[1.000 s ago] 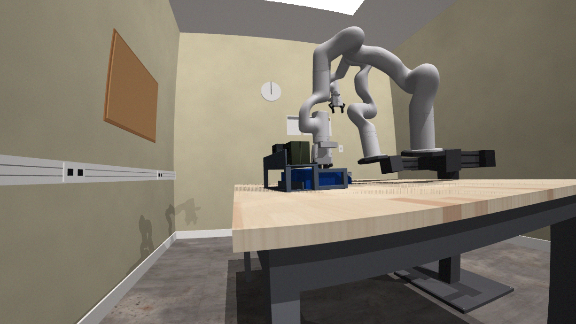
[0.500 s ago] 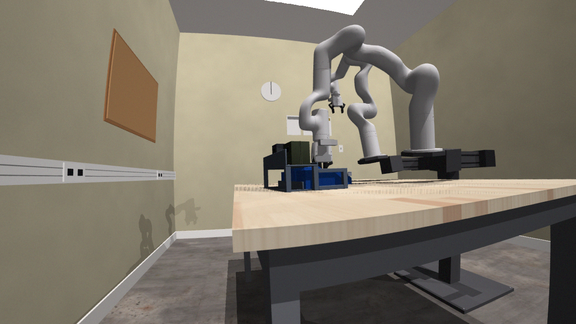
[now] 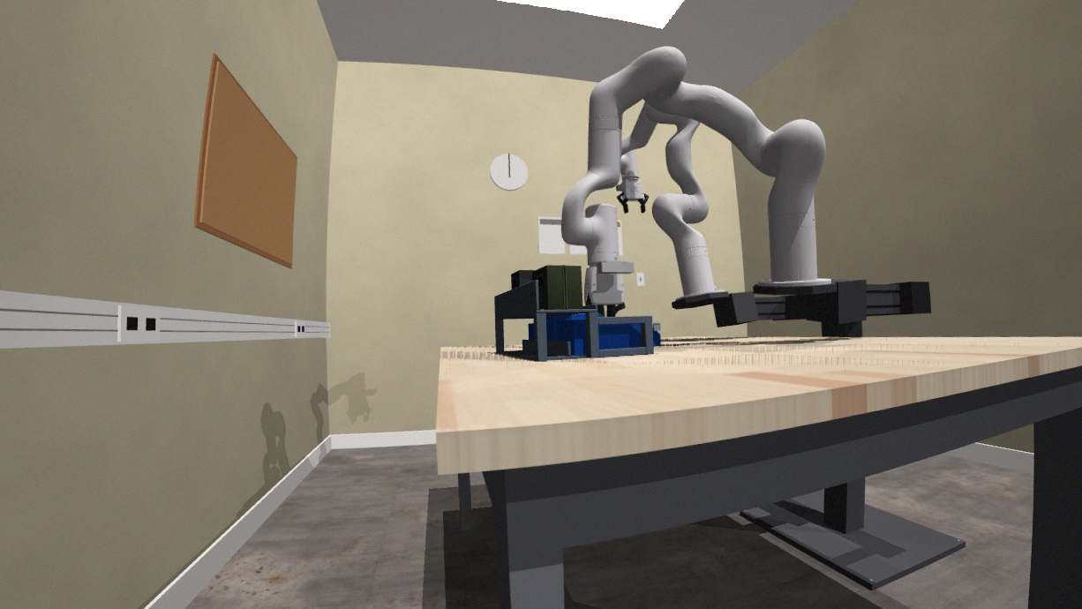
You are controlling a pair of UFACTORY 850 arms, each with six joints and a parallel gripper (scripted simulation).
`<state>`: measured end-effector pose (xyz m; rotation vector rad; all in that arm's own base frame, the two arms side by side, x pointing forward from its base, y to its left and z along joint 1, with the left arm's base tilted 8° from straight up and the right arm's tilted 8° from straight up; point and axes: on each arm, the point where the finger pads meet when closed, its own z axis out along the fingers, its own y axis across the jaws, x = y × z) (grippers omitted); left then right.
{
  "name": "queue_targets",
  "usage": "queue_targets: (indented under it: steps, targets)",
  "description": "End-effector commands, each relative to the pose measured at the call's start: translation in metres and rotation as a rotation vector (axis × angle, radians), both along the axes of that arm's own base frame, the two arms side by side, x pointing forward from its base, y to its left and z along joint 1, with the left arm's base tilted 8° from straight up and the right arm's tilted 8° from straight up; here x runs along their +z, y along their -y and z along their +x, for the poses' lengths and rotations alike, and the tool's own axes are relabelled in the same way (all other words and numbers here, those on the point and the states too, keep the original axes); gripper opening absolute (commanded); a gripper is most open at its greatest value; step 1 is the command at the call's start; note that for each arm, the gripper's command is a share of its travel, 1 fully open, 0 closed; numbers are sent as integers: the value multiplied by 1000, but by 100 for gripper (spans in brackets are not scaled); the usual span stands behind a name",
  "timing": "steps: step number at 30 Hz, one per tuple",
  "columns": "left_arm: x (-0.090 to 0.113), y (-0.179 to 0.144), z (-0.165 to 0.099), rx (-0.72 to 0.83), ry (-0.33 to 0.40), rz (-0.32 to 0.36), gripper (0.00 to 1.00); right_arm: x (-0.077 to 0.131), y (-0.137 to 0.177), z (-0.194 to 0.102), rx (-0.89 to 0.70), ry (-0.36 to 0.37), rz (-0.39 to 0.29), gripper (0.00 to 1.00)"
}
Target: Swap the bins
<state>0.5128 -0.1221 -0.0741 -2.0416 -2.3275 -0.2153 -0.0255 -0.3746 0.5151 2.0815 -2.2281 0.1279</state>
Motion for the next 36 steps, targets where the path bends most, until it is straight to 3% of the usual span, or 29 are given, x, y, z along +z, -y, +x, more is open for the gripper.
queue_targets:
  steps: [1, 25, 36]
  targets:
    - [1, 0, 1, 0, 1, 0, 0, 1, 0, 0, 0, 0, -2, 100]
    - [-1, 2, -15, 0, 1, 0, 0, 1, 0, 0, 0, 0, -2, 100]
    - [-2, 5, -36, 0, 1, 0, 0, 1, 0, 0, 0, 0, -2, 100]
